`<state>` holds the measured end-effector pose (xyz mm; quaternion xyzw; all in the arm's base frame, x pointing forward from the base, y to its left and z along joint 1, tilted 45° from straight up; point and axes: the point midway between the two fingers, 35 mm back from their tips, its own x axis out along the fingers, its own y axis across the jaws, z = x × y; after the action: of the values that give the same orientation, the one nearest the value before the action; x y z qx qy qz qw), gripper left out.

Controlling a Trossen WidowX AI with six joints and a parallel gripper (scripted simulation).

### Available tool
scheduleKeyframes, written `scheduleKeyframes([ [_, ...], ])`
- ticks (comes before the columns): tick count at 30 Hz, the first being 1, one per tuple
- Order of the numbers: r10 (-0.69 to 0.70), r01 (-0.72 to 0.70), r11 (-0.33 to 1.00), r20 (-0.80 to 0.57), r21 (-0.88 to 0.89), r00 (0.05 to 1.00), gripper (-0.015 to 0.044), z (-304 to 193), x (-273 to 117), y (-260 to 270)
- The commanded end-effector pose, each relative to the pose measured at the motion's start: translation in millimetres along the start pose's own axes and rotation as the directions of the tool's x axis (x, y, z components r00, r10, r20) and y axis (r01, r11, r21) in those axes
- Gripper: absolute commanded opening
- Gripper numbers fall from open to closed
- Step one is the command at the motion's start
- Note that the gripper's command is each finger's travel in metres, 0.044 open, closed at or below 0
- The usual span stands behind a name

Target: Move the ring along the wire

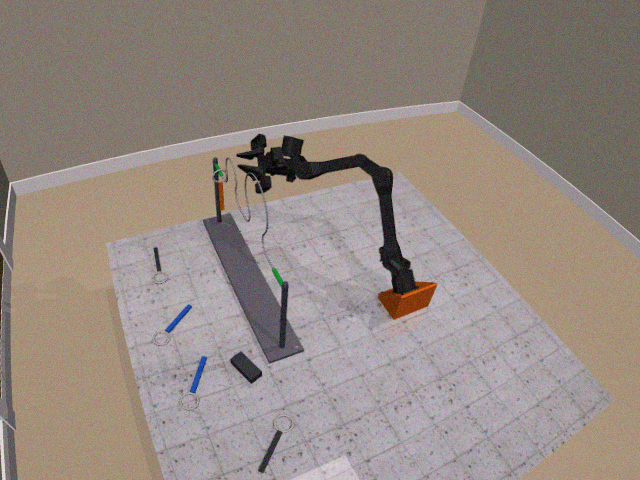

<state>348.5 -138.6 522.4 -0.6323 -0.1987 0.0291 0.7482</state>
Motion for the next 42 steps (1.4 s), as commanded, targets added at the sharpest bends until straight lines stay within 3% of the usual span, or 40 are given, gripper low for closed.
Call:
scheduleKeyframes([
  [1, 0.074, -0.058, 0.987, -0.102, 0.148, 0.992, 0.016, -68, -24, 16],
  [15, 0.204, 0.009, 0.833, -0.322, 0.554, 0.925, 0.016, -217, -149, 61],
  [21, 0.205, 0.01, 0.831, -0.323, 0.556, 0.924, 0.016, -216, -144, 60],
  [28, 0.2, 0.014, 0.831, -0.322, 0.557, 0.925, 0.016, -195, -86, 48],
  [42, 0.199, 0.015, 0.831, -0.322, 0.557, 0.926, 0.016, -199, -74, 49],
])
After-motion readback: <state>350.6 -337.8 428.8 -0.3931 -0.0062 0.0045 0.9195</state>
